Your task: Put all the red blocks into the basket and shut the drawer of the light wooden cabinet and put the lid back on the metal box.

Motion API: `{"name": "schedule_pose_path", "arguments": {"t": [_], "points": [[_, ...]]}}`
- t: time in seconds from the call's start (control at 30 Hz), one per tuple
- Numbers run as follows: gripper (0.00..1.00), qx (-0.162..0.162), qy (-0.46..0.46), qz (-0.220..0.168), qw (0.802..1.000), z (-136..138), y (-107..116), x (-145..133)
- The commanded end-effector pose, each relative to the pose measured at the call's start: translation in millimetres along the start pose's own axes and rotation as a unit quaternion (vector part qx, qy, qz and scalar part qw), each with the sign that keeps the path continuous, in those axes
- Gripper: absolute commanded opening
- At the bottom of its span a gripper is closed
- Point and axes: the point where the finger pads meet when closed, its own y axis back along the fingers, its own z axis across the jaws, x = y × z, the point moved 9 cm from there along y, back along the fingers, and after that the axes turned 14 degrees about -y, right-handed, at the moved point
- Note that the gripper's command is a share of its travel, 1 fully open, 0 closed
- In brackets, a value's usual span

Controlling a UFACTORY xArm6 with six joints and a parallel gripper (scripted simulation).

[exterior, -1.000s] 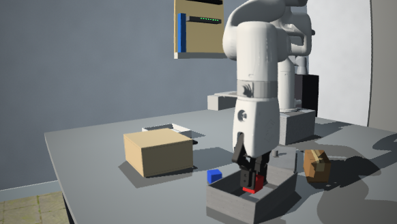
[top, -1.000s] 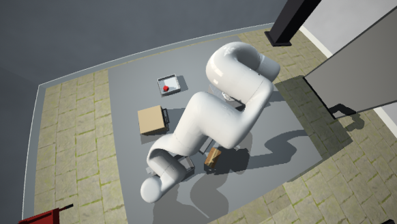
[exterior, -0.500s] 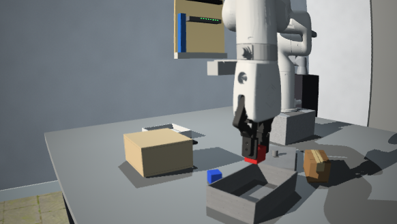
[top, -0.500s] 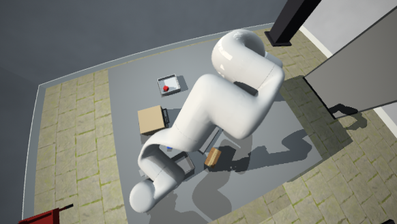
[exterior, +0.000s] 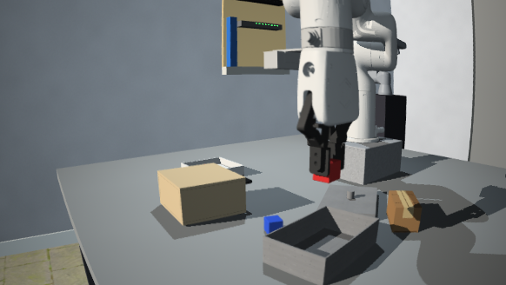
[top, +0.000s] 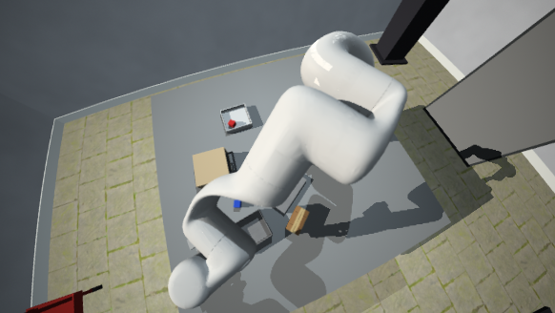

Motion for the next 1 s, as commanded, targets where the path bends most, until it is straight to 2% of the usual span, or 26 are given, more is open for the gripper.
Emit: {"name": "schedule_pose_path", "arguments": {"t": [0.0,0.33,0.43,0.5,0.53,0.67,0.8,0.87,0.9,0.97], "points": [[0.00,0.003,0.000,-0.002,1.000,-0.9,6.9,-0.7],[0.00,0.003,0.000,-0.002,1.000,-1.1,8.8,-0.4],[0.00,0.003,-0.012,-0.002,1.000,-10.2,9.1,16.2],[0.00,0.003,-0.036,-0.002,0.999,-26.7,9.7,50.2],[0.00,0.003,-0.054,-0.002,0.999,-37.4,10.1,75.6],[0.00,0.003,-0.156,-0.002,0.988,-50.6,10.0,139.1],[0.00,0.003,-0.282,-0.002,0.959,-51.4,9.1,209.6],[0.00,0.003,-0.282,-0.002,0.959,-51.4,9.1,209.6],[0.00,0.003,-0.312,-0.002,0.950,-50.0,8.3,258.7],[0.00,0.002,-0.366,-0.002,0.931,-42.8,7.4,279.6]]}}
